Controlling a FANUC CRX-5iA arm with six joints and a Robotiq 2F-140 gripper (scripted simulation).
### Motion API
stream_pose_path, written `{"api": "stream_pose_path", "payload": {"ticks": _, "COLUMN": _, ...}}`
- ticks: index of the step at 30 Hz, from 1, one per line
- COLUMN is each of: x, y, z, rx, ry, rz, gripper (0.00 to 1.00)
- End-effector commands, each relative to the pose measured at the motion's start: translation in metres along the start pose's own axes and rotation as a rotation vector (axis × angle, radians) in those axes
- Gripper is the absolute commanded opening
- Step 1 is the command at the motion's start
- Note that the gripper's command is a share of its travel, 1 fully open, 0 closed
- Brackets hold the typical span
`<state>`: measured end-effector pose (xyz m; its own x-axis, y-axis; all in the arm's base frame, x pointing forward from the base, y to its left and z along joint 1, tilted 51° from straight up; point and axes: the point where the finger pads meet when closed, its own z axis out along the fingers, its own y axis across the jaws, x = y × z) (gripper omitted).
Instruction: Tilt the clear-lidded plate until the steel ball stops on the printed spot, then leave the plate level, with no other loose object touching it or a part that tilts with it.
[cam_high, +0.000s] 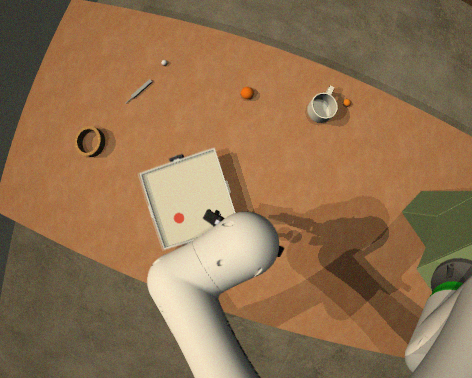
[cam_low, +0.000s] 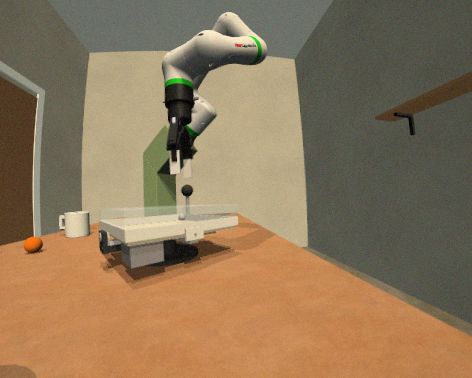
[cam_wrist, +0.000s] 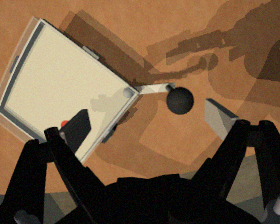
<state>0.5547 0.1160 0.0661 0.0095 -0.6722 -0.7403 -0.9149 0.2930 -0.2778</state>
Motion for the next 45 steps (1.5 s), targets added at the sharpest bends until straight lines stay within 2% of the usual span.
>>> {"api": "stream_pose_path", "payload": {"ticks": 1, "x": -0.0011, "y": 0.0467, "z": -0.0065, "rx": 0.021, "ry": 0.029, "rz": -0.004, "gripper": 1.00}}
{"api": "stream_pose_path", "payload": {"ticks": 8, "x": -0.0008, "y": 0.0499, "z": -0.0068, "rx": 0.021, "ry": 0.030, "rz": -0.004, "gripper": 1.00}}
{"api": "stream_pose_path", "payload": {"ticks": 9, "x": -0.0008, "y": 0.0499, "z": -0.0068, "rx": 0.021, "ry": 0.030, "rz": -0.004, "gripper": 0.42}}
{"api": "stream_pose_path", "payload": {"ticks": 45, "x": -0.0008, "y": 0.0499, "z": -0.0068, "rx": 0.021, "ry": 0.030, "rz": -0.004, "gripper": 0.42}}
